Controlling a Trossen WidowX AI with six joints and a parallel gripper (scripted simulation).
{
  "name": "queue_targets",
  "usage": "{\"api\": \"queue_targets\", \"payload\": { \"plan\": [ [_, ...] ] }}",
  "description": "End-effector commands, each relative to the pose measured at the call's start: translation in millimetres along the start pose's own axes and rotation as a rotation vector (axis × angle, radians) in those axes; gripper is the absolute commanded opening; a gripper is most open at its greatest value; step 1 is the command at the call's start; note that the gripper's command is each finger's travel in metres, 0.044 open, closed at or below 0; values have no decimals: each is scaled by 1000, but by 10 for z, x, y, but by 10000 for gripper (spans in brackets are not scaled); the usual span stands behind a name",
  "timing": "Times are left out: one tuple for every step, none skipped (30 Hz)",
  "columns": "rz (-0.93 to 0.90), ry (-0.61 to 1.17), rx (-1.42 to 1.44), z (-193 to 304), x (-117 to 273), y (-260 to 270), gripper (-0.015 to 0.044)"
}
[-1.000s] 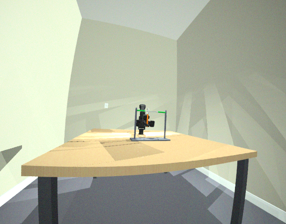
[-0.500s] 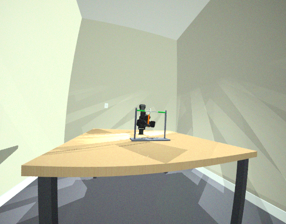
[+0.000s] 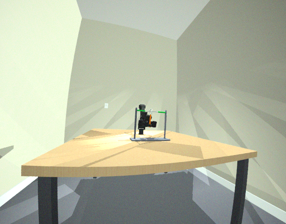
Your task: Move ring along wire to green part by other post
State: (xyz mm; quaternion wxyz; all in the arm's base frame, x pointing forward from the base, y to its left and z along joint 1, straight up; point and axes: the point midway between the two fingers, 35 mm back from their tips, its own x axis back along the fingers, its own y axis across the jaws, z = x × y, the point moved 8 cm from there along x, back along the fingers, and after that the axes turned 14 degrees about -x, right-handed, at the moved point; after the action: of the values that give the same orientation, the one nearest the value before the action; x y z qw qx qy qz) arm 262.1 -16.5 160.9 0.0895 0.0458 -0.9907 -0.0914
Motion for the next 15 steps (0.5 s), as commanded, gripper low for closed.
{"api": "queue_targets", "payload": {
  "plan": [
    [10,-3,-21,23,5,53,-150],
    [13,-4,-28,28,4,74,-150],
    [16,-5,-36,33,3,94,-150],
    [19,-6,-43,37,2,114,-150],
    [22,-7,-51,41,0,135,-150],
    [26,-8,-58,45,-2,156,-150],
    [29,-10,-66,48,-4,177,-150],
    [32,-11,-73,51,-6,197,-150],
    [35,-12,-80,54,-8,217,-150],
    [38,-13,-86,56,-10,236,-150],
    [40,-14,-93,58,-12,255,-150],
    [43,-15,-99,60,-15,274,-150],
    [45,-15,-104,62,-17,292,-150],
    [47,-16,-109,64,-19,308,-150],
    [48,-17,-113,65,-21,323,-150]
  ]
}}
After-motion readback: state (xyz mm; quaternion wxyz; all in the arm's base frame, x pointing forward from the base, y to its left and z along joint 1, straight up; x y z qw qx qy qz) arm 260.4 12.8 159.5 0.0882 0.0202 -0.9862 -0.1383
